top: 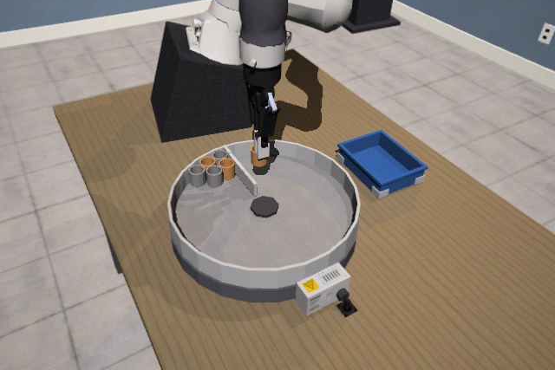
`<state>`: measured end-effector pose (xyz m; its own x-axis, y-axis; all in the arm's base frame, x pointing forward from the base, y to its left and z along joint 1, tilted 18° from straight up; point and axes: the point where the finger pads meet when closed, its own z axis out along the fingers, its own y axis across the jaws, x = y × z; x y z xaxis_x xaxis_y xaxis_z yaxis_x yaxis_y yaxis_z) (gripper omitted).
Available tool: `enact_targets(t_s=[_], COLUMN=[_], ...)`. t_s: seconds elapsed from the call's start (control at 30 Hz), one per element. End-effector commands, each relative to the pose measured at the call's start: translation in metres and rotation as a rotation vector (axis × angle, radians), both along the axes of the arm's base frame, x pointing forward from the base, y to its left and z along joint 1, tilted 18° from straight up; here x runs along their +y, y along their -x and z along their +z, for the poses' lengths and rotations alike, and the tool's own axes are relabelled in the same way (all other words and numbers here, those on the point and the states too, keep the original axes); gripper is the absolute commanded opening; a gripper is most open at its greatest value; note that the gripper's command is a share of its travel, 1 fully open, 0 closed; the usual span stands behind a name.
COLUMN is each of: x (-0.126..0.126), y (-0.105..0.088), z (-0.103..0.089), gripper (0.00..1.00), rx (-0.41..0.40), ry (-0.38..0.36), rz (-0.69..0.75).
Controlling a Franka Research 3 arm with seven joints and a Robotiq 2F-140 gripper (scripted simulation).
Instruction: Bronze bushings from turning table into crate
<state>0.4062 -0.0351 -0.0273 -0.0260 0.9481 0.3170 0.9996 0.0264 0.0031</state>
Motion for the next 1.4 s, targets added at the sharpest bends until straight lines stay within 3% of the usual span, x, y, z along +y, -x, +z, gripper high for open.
enact_targets(t_s=[0.0,1.37], x=[0.002,0.043], y=[-0.002,-0.014], z=[0.001,0.013], gripper=[0.00,0.00], rx=[-0.065,-0.280], ry=[-0.005,-0.005], rz=[0.154,0.817])
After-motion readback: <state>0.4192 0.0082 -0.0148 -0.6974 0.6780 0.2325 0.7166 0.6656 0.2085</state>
